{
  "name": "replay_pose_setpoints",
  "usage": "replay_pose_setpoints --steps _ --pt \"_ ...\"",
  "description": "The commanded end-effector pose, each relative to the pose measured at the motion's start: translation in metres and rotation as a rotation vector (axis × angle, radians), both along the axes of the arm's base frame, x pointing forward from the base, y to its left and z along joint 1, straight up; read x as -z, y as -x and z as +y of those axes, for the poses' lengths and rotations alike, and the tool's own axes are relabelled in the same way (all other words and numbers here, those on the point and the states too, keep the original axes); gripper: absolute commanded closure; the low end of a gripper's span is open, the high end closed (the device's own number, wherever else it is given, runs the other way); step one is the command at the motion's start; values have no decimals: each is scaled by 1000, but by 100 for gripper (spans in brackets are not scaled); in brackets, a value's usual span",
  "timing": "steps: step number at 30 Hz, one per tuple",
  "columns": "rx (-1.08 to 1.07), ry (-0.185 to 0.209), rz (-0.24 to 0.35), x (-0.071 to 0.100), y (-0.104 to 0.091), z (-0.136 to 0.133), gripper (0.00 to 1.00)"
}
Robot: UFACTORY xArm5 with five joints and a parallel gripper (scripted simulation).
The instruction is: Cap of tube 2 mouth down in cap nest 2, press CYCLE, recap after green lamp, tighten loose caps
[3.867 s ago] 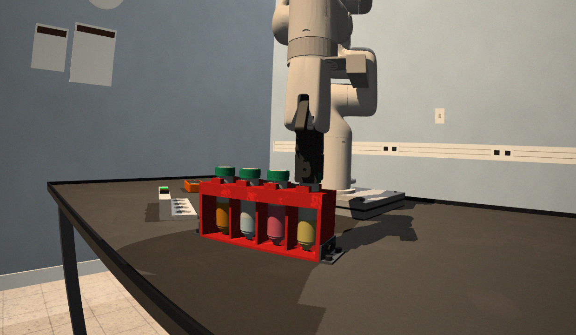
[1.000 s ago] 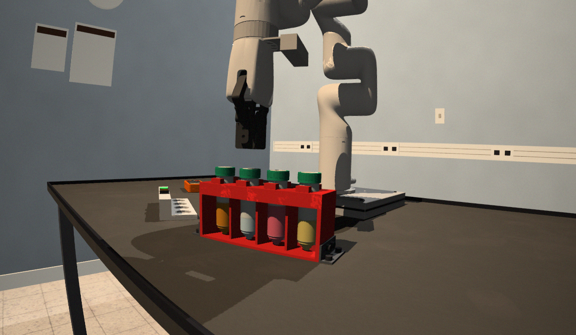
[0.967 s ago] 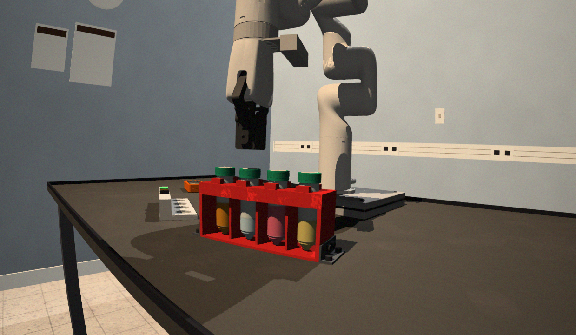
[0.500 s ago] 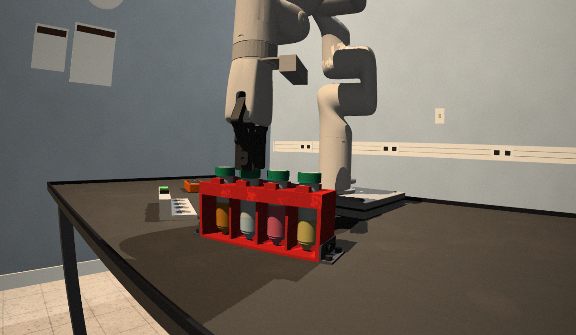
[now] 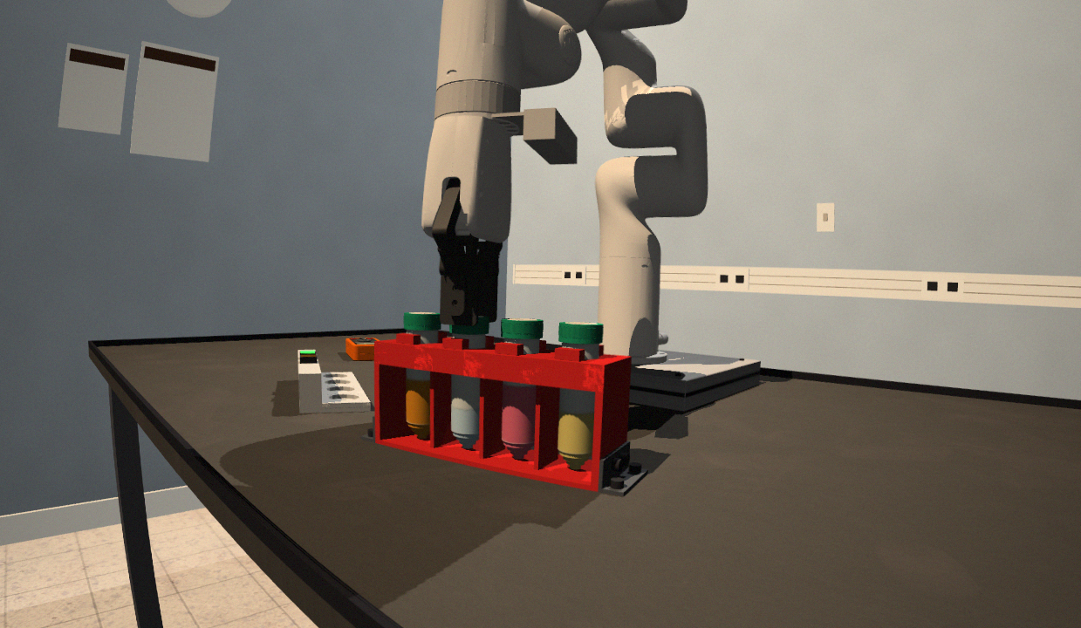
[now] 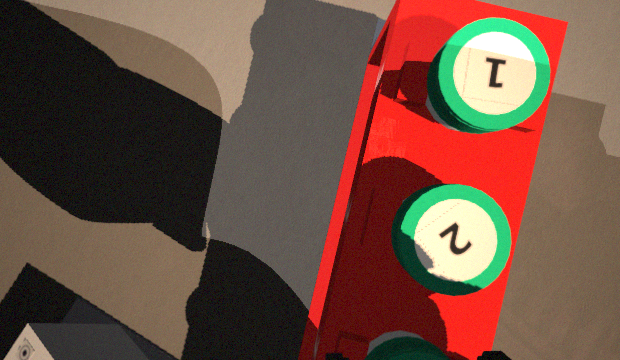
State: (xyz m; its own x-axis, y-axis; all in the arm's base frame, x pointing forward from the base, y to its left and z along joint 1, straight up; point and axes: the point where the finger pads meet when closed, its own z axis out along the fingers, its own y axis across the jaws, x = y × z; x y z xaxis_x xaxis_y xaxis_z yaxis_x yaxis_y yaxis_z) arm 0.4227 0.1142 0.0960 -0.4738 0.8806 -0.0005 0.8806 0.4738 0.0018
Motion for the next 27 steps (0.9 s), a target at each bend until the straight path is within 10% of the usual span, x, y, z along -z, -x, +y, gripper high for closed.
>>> replay_pose_setpoints --steps 1,16,17,27 --pt "0 -1 -4 1 -1 0 54" --pt "0 -1 -4 5 -1 0 54" --pt "0 -1 -4 5 -1 0 100" --pt "0 -1 -4 5 -1 0 100"
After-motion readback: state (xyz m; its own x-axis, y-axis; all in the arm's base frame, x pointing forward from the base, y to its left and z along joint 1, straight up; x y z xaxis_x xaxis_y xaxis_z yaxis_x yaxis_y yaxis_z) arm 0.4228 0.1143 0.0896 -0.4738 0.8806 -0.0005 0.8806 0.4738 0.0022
